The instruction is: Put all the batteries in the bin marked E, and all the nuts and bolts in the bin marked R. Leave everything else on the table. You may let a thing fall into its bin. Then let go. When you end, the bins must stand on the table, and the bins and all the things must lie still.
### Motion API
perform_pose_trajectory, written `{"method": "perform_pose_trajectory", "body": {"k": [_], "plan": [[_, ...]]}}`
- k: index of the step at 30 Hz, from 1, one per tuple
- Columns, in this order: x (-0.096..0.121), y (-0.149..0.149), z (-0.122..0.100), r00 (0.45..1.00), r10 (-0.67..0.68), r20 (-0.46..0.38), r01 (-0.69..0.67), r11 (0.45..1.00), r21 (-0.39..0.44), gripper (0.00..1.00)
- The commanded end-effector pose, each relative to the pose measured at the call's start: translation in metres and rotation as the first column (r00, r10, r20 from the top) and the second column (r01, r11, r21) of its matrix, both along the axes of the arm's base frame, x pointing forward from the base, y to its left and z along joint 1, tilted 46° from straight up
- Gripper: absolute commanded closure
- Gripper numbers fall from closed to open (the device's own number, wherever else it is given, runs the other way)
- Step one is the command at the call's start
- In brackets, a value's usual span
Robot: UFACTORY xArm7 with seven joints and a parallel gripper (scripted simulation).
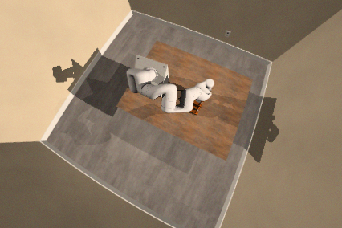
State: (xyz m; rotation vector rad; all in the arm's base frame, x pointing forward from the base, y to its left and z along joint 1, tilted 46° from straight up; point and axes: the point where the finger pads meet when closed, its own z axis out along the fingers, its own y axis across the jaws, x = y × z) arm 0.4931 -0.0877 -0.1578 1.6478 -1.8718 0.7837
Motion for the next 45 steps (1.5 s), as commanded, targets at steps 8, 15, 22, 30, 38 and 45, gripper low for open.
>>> {"method": "perform_pose_trajectory", "body": {"k": [8,15,22,30,38,45], "plan": [[0.002,0.011,0.009,1.0,0.004,0.003,-0.004,1.0,0.003,0.72],[0.002,0.018,0.015,1.0,0.004,0.003,-0.004,1.0,0.003,0.72],[0.002,0.03,0.027,1.0,0.004,0.003,-0.004,1.0,0.003,0.72],[0.002,0.039,0.035,1.0,0.004,0.003,-0.004,1.0,0.003,0.72],[-0.023,0.025,0.052,0.984,0.13,-0.126,-0.129,0.992,0.012,0.58],[-0.055,0.007,0.074,0.934,0.251,-0.254,-0.25,0.968,0.034,0.58]]}}
